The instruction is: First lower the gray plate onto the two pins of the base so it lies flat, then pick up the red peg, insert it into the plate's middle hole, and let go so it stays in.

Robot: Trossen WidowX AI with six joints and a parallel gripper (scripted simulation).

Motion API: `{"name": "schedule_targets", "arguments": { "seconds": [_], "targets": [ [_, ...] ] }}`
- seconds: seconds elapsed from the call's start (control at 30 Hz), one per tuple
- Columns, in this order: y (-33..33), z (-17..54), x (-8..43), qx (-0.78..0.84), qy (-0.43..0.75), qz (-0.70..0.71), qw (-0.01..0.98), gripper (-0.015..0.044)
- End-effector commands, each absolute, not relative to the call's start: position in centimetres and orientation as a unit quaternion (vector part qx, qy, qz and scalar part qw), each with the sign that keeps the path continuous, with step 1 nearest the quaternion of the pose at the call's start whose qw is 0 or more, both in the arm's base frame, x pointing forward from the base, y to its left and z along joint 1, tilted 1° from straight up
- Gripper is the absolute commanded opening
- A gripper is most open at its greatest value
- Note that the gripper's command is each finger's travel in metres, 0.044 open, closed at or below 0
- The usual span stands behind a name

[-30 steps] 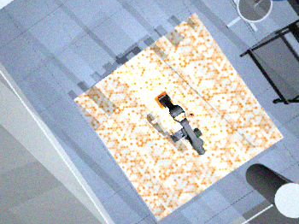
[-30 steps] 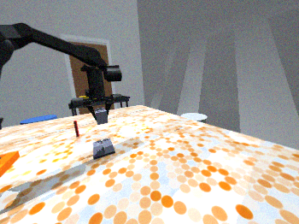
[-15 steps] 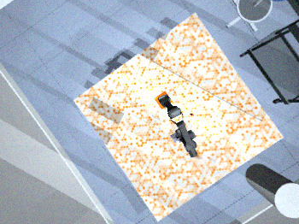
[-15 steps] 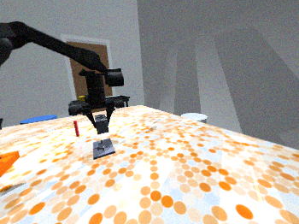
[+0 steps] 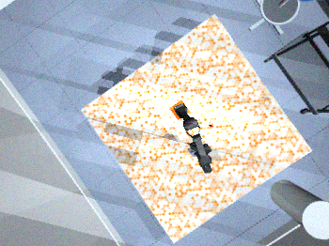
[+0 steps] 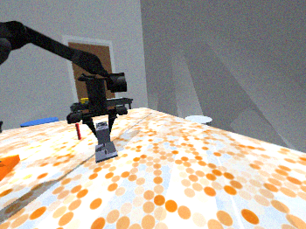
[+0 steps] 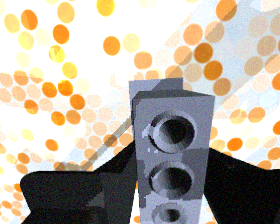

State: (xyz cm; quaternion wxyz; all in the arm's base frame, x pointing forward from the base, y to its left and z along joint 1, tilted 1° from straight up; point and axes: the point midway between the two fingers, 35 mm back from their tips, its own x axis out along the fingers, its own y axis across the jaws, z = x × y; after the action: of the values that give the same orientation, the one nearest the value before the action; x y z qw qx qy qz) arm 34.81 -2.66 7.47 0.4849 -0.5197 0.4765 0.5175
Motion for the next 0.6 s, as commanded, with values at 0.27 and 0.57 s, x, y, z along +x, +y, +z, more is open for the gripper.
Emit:
{"name": "schedule_targets", "arguments": {
  "seconds": [0.27,0.57],
  "targets": [
    [-2.76,7.42,34.81,-0.522,0.475,0.518,0.483,0.0000],
    [-2.81,6.72,34.85,-0.522,0.475,0.518,0.483,0.0000]
  ]
}}
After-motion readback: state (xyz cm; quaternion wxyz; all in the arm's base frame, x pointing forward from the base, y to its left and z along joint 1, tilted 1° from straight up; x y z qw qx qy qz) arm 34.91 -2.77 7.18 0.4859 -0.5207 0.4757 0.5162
